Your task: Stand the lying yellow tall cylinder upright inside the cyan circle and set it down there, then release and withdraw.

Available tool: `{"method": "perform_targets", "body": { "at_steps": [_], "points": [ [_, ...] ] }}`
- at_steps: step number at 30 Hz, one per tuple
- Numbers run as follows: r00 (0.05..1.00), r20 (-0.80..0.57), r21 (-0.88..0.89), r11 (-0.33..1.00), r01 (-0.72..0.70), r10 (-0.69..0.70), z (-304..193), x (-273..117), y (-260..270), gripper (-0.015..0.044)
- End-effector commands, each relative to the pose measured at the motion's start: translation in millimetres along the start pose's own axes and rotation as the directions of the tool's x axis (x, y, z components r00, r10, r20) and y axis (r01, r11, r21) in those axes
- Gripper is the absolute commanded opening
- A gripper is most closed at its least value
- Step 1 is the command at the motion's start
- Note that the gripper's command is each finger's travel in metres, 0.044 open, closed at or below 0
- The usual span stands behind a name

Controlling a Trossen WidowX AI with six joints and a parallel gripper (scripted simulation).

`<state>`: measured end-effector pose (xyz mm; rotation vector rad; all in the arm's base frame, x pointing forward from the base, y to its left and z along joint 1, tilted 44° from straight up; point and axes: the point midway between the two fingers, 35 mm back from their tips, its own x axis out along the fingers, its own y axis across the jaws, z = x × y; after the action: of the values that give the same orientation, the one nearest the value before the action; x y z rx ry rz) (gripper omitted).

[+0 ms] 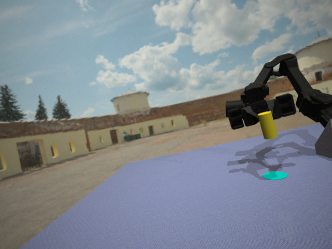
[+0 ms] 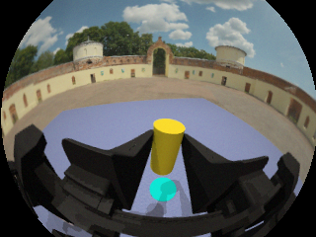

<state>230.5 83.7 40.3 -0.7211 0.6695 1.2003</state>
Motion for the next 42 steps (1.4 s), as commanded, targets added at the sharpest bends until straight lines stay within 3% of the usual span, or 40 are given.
{"method": "perform_targets", "body": {
  "at_steps": [1,29,42],
  "points": [
    [0.999,0.032,-0.023,1.000,0.019,-0.018,2,-2,0,0.0105],
    [0.995,0.085,-0.062,0.996,0.063,-0.057,3,-7,-1,0.0105],
    [0.996,0.073,-0.064,0.996,0.058,-0.053,-40,1,-8,0.0105]
  ]
}}
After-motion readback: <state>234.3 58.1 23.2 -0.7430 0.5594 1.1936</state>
